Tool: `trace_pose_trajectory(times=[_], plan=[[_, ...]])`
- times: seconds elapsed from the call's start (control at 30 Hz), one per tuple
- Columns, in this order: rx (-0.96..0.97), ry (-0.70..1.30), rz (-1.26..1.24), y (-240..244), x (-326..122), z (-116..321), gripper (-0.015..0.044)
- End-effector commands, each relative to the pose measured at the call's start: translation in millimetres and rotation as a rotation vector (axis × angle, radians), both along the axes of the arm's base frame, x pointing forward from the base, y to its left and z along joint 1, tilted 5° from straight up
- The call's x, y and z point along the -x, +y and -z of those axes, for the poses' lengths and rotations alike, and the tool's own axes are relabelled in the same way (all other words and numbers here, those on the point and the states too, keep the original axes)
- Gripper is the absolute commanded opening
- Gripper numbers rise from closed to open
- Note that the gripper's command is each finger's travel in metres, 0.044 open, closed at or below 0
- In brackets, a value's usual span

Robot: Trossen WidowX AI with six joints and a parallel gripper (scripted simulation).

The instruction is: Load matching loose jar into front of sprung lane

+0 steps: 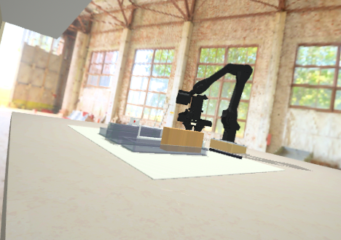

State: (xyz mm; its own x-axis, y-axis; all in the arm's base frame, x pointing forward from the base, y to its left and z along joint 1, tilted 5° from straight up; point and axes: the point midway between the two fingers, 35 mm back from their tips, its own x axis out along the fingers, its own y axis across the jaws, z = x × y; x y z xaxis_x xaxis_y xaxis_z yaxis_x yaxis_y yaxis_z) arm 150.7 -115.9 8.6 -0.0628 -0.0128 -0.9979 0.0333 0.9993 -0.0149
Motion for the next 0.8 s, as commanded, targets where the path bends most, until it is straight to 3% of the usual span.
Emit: trace_pose_trajectory(times=[0.0, 0.6, 0.77], plan=[[0.001, 0.002, -0.003, -1.1, -1.3, -6.3, 0.0006], [0.001, 0.002, -0.003, 0.1, -6.5, -100.3, 0.0000], [0.001, 0.002, -0.003, 0.6, -6.0, -103.8, 0.0000]])
